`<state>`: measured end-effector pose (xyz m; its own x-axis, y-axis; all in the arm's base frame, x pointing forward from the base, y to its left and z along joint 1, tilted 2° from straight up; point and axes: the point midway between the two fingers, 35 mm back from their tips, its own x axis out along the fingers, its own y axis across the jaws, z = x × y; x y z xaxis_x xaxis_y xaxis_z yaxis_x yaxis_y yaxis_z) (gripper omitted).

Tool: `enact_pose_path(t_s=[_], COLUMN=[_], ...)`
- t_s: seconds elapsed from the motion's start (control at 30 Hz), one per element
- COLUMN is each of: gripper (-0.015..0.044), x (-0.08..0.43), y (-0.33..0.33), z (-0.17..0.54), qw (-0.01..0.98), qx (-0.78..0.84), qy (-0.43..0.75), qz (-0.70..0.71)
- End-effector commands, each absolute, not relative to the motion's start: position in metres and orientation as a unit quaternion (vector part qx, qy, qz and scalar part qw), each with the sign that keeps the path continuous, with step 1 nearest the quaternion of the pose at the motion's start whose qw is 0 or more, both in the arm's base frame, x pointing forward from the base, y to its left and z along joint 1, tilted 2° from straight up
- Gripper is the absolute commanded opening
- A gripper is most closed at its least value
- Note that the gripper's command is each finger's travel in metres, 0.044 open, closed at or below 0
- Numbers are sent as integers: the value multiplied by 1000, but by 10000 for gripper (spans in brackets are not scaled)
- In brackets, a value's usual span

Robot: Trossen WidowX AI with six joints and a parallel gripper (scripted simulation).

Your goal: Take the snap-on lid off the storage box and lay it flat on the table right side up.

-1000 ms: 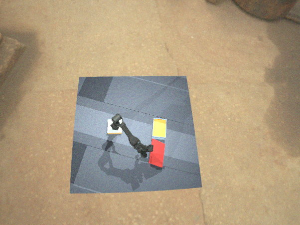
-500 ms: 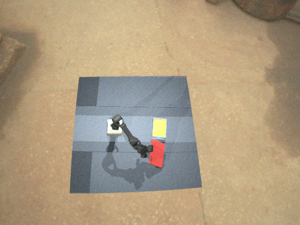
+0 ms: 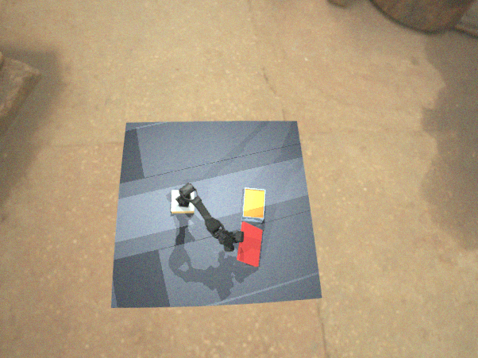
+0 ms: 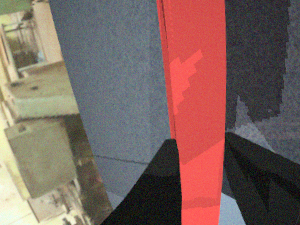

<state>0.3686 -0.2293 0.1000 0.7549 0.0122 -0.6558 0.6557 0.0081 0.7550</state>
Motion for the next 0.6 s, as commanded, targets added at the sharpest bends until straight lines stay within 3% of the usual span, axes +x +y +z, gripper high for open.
enact_pose_path(t_s=[0.0,0.57], gripper=[0,0], x=[370,370], y=[-230,-230], z=[99,86], qw=[667,667], qx=[660,660], qy=[251,251], qz=[-238,-238])
